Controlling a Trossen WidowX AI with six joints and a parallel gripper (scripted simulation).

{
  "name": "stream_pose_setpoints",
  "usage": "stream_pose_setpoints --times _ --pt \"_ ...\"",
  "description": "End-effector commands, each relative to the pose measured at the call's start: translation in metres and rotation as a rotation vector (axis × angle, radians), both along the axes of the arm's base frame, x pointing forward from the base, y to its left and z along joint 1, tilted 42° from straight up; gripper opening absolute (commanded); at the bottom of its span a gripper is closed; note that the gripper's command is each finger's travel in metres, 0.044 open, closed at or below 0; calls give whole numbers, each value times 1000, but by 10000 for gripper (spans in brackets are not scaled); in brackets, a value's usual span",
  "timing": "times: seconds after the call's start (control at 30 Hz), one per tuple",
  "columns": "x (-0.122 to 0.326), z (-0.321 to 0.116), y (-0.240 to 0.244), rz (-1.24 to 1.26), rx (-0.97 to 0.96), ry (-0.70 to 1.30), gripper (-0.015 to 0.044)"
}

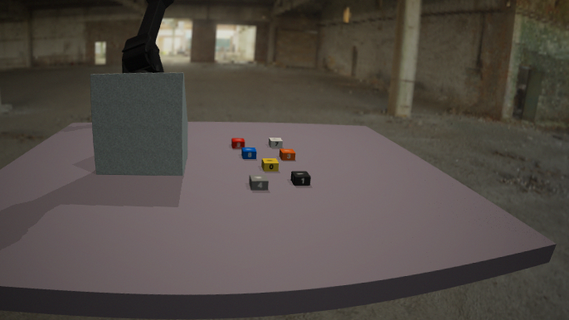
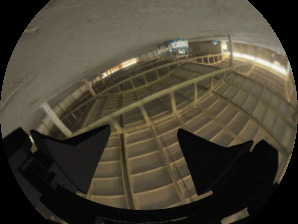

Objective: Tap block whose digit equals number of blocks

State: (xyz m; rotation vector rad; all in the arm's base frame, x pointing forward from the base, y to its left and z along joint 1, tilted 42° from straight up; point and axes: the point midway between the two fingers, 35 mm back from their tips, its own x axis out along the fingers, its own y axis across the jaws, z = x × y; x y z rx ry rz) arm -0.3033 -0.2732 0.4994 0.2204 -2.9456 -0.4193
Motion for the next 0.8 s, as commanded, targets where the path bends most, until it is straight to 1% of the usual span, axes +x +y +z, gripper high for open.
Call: stream_pose_setpoints --times 0.0,0.03,0.1,0.23,0.4,0.57,0.67,0.77 --pt "1 -3 -5 11 25 -2 400" --pt "4 -12 -18 43 100 -6 400" --pt "22 -46 -66 171 375 -2 400" --pt "50 -87 -114 322 667 35 400" --pt "111 -159 -175 591 1129 173 400" --pt "187 -240 -212 899 1576 428 400" --pt "235 -286 -220 1085 1795 628 400" --pt "283 -331 -218 1275 1975 867 400"
